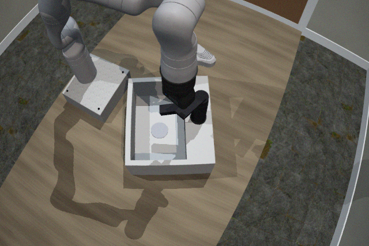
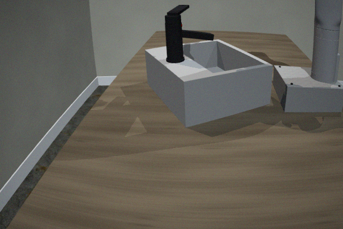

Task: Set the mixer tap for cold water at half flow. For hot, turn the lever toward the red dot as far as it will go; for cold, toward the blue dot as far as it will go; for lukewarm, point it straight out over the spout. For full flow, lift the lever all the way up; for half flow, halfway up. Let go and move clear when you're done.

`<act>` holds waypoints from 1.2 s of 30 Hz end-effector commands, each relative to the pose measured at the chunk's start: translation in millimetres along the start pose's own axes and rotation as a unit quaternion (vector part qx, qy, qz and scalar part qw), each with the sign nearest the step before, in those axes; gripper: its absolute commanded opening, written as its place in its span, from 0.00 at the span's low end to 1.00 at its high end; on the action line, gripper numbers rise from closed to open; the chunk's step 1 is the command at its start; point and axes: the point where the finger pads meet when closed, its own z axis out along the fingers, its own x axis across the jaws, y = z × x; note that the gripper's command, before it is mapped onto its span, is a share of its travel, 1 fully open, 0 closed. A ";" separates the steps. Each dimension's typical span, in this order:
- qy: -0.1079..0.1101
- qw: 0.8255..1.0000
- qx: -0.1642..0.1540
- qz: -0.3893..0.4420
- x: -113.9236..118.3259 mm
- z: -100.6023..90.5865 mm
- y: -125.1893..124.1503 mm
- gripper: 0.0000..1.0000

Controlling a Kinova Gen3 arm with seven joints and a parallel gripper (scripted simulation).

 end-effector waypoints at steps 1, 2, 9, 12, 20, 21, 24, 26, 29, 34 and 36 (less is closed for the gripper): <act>0.001 1.000 0.000 0.000 0.3 -0.9 -0.1 0.00; 0.001 1.000 0.000 0.000 0.3 -0.9 -0.1 0.00; 0.001 1.000 0.000 0.004 0.4 -0.9 -0.2 0.00; 0.001 1.000 0.000 0.008 0.6 -0.9 -0.4 0.00; 0.001 1.000 0.000 0.030 1.7 -0.9 -1.0 0.00; 0.001 1.000 0.000 0.030 1.7 -0.9 -1.0 0.00; 0.000 0.999 0.000 0.039 2.1 -0.9 -1.3 0.00; 0.000 0.999 0.000 0.049 2.6 -0.9 -1.6 0.00; 0.000 0.998 0.000 0.067 3.4 -0.9 -2.0 0.00; -0.001 0.995 -0.001 0.104 5.1 -0.9 -2.9 0.00; -0.001 0.993 -0.001 0.121 5.9 -0.9 -3.3 0.00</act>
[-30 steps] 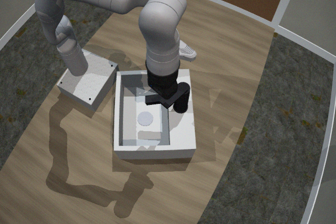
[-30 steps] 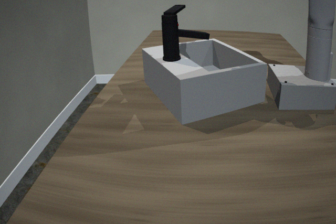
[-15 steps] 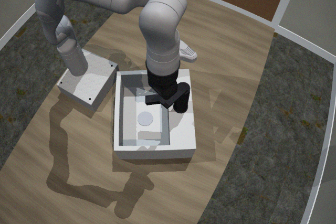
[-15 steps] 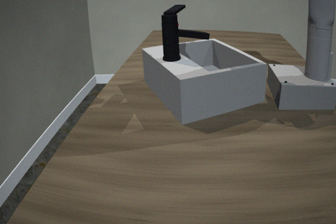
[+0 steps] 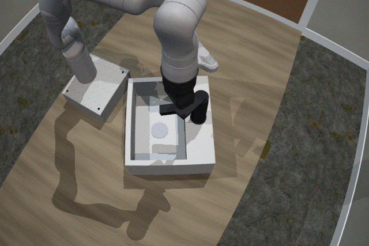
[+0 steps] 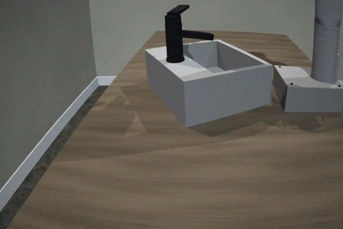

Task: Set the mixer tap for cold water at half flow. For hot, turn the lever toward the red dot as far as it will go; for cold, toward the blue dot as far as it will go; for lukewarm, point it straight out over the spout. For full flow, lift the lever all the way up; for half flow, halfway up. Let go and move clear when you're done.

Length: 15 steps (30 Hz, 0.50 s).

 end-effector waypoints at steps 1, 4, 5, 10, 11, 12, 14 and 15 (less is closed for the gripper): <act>0.001 1.000 0.000 0.016 0.3 -1.1 -2.4 0.00; 0.001 1.000 0.000 0.025 0.7 -1.1 -2.7 0.00; 0.001 0.999 0.000 0.035 1.1 -1.1 -2.9 0.00; 0.000 0.996 -0.001 0.090 3.3 -1.2 -4.3 0.00; 0.000 0.995 -0.001 0.102 3.8 -1.2 -4.5 0.00; 0.000 0.993 -0.001 0.115 4.3 -1.2 -4.8 0.00; 0.000 0.990 -0.001 0.140 5.3 -1.3 -5.2 0.00; 0.000 0.988 -0.001 0.153 5.8 -1.3 -5.4 0.00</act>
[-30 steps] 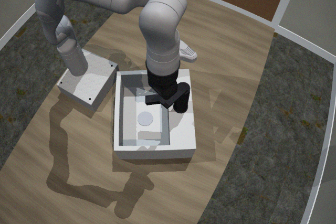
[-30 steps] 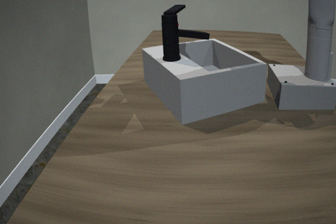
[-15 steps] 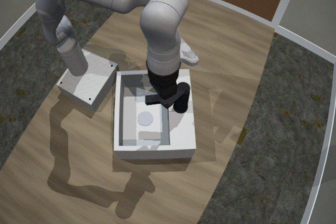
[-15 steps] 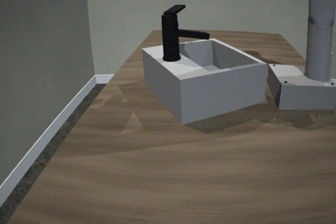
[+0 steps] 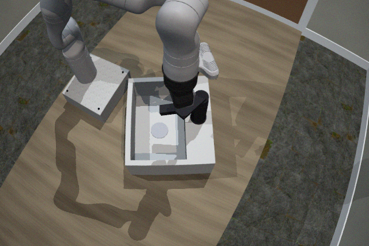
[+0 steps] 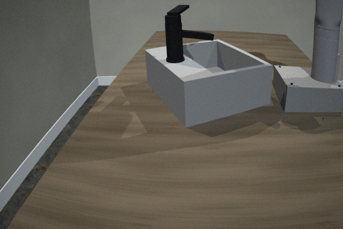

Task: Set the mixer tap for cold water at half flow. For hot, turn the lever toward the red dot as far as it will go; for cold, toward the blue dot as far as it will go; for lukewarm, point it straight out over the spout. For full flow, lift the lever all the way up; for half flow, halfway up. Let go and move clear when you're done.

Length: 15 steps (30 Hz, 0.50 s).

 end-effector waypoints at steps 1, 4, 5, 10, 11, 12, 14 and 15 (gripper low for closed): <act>0.001 1.000 0.000 0.024 -0.7 -1.3 -3.3 0.00; 0.001 0.999 0.000 0.052 0.3 -1.4 -3.9 0.00; 0.001 0.999 0.000 0.052 0.3 -1.4 -3.9 0.00; 0.001 0.992 -0.001 0.128 2.7 -1.7 -5.3 0.00; 0.001 0.990 -0.001 0.143 3.2 -1.7 -5.5 0.00; 0.001 0.987 -0.001 0.159 3.7 -1.8 -5.7 0.00; 0.001 0.981 -0.001 0.192 4.6 -2.0 -6.0 0.00; 0.001 0.978 -0.001 0.209 5.1 -2.1 -6.1 0.00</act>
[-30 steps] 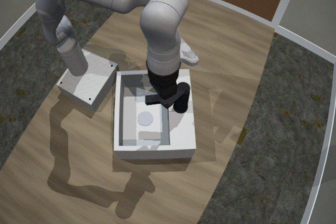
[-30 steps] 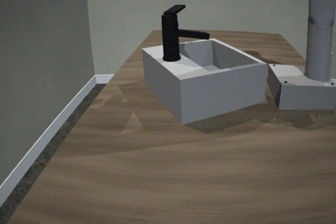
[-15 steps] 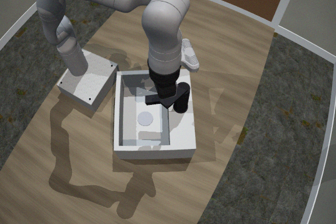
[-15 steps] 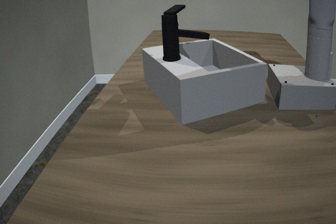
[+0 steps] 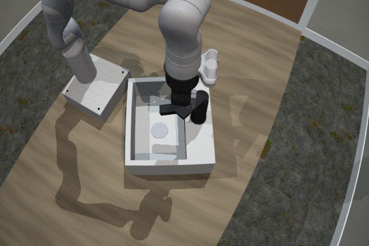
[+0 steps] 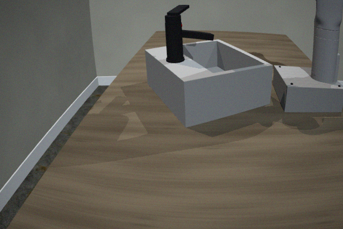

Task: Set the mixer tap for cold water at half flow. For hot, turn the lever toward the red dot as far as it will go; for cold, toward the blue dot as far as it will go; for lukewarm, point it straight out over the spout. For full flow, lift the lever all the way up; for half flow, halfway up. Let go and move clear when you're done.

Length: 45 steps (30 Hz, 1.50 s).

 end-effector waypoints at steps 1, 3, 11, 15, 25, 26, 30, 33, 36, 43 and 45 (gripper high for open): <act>0.002 1.000 0.001 0.030 -2.3 -1.5 -2.9 0.00; 0.002 0.998 0.000 0.065 -1.5 -1.8 -3.3 0.00; 0.002 0.985 0.000 0.172 0.9 -2.6 -4.1 0.00; 0.002 0.970 0.000 0.244 2.4 -3.3 -4.0 0.00; 0.002 0.922 0.000 0.387 4.5 -4.9 -2.5 0.00; 0.002 0.915 0.000 0.404 4.6 -5.1 -2.2 0.00; 0.002 0.882 0.001 0.470 5.0 -6.1 -0.8 0.00; 0.002 0.856 0.001 0.518 5.0 -6.8 0.5 0.00; 0.002 0.827 0.001 0.563 4.7 -7.6 1.8 0.00; 0.001 0.776 0.002 0.631 3.8 -8.9 4.1 0.00; 0.001 0.755 0.002 0.656 3.2 -9.4 5.0 0.00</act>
